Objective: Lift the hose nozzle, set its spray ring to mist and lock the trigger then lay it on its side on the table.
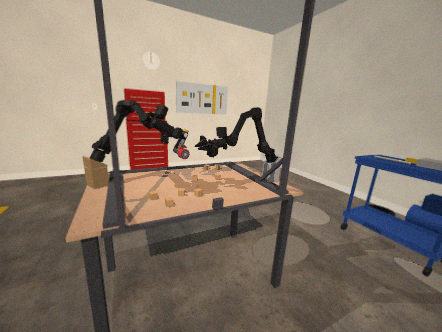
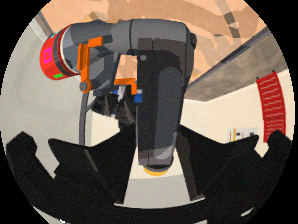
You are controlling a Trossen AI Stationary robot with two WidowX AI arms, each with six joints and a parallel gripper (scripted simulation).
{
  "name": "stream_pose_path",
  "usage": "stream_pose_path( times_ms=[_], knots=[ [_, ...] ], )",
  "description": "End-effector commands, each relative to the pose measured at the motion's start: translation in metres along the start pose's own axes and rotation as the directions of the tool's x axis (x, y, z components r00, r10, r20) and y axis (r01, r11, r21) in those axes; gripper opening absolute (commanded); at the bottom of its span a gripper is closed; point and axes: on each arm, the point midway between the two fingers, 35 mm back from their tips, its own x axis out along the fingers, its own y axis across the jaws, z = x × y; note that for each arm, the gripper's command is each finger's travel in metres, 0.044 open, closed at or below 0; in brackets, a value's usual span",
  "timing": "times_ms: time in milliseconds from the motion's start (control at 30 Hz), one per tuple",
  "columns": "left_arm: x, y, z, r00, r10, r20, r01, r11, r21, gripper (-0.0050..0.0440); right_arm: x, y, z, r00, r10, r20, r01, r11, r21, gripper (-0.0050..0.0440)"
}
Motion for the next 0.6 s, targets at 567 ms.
stream_pose_path(
  times_ms=[567],
  knots=[
    [-0.003,-0.002,-0.011,1.0,0.005,-0.016,-0.006,0.999,-0.039,0.0165,-0.009,-0.023,-0.028,0.999,-0.015,0.036,0.032,0.857,-0.515,0.0172]
  ],
)
